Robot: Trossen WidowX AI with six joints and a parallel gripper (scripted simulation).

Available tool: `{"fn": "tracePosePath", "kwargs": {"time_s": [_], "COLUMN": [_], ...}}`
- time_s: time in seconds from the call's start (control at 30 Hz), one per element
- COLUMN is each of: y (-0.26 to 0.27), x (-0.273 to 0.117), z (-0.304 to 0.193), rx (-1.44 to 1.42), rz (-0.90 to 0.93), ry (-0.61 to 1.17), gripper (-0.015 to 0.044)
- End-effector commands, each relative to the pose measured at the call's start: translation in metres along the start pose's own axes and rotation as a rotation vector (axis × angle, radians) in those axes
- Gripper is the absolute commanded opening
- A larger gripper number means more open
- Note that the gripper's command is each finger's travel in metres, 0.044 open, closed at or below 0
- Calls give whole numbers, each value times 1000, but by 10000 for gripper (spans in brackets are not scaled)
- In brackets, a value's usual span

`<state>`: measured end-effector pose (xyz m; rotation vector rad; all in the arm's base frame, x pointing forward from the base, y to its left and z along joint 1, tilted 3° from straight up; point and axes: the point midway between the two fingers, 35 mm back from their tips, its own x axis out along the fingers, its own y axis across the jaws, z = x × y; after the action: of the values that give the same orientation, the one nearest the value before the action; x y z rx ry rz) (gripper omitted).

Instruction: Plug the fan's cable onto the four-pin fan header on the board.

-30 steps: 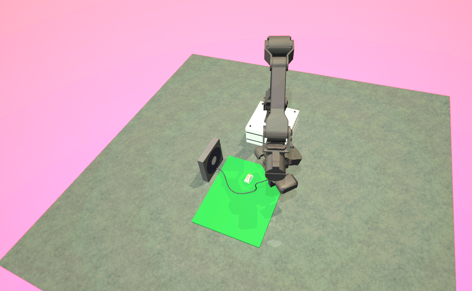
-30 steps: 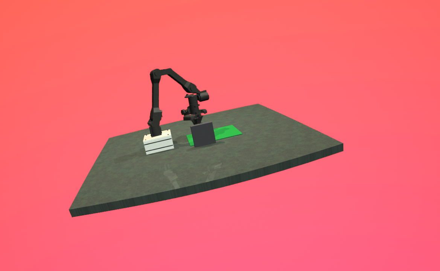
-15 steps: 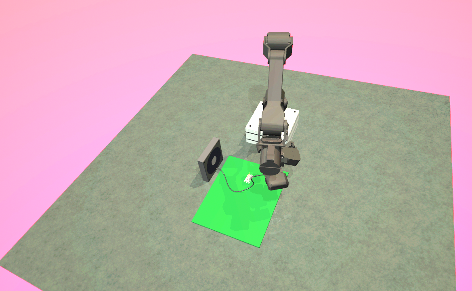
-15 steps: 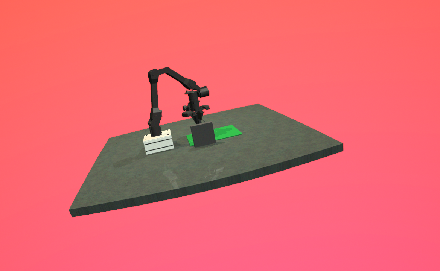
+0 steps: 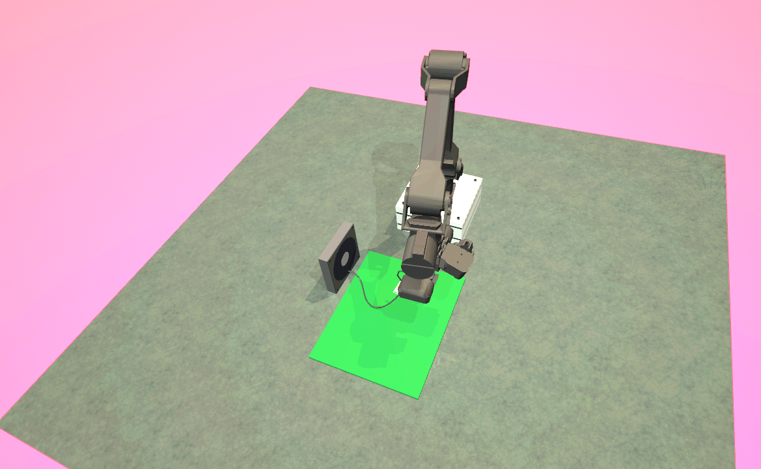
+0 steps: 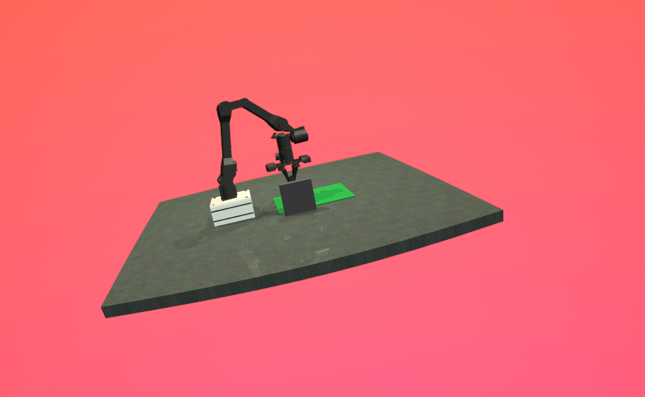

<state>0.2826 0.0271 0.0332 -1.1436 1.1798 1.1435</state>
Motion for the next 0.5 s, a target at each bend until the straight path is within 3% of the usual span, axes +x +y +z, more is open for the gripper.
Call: {"fn": "tracePosePath", "kwargs": {"time_s": [0.0, 0.47], "y": [2, 5], "x": [1, 1], "z": [-6, -27], "rx": [134, 621], "rz": [6, 5], "ry": [-1, 2], "gripper": [0, 0]}}
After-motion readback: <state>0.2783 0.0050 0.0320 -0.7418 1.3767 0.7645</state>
